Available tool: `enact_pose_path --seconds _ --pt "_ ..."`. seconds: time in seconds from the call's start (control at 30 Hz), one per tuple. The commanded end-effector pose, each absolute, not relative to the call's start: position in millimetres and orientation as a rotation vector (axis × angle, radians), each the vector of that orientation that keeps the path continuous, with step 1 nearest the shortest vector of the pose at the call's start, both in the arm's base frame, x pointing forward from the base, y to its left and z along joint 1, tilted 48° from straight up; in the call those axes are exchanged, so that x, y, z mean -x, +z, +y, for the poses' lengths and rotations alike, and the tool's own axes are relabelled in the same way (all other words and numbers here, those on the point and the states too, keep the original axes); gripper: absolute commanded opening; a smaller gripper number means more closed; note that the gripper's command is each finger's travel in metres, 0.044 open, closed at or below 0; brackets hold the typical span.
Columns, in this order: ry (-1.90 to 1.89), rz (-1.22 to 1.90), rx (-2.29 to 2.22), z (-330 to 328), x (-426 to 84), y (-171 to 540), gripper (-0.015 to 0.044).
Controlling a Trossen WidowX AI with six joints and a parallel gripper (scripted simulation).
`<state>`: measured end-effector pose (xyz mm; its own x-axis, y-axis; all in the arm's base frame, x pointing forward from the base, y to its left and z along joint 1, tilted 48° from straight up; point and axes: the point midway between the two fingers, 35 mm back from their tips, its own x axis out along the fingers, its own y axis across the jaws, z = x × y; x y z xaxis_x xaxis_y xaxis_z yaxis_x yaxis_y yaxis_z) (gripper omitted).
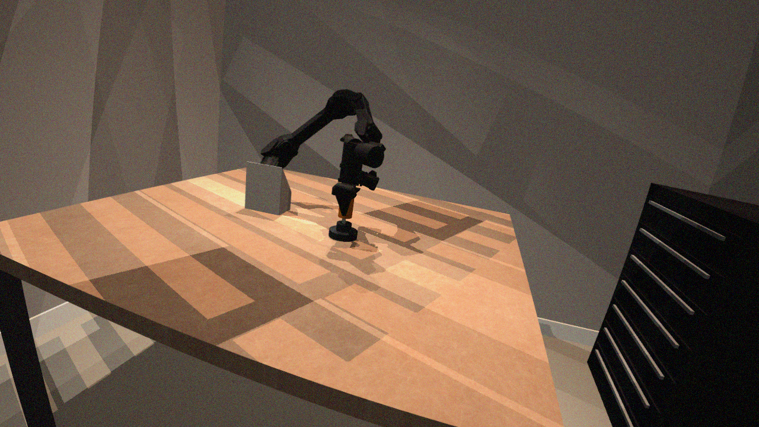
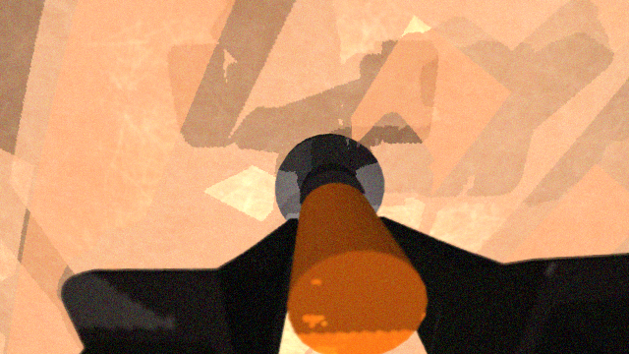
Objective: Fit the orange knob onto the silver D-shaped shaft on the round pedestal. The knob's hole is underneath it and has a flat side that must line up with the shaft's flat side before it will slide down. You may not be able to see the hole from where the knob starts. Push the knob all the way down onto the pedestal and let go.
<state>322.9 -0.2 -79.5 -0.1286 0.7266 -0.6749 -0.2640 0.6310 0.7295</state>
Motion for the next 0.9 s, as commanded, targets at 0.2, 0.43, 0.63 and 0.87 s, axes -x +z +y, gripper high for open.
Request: enact_pose_path --seconds 0.2,0.43,0.63,0.87 --pt "0.89 1.46 -0.415 0.8 -324.7 -81.1 0.0" --pt "0.89 1.46 -0.415 1.4 -323.3 -80.6 0.0" --pt "0.89 1.46 -0.415 -1.0 -322.4 -77.9 0.0" --pt "0.949 1.416 -0.35 -2.3 -323.1 -76.8 0.0"
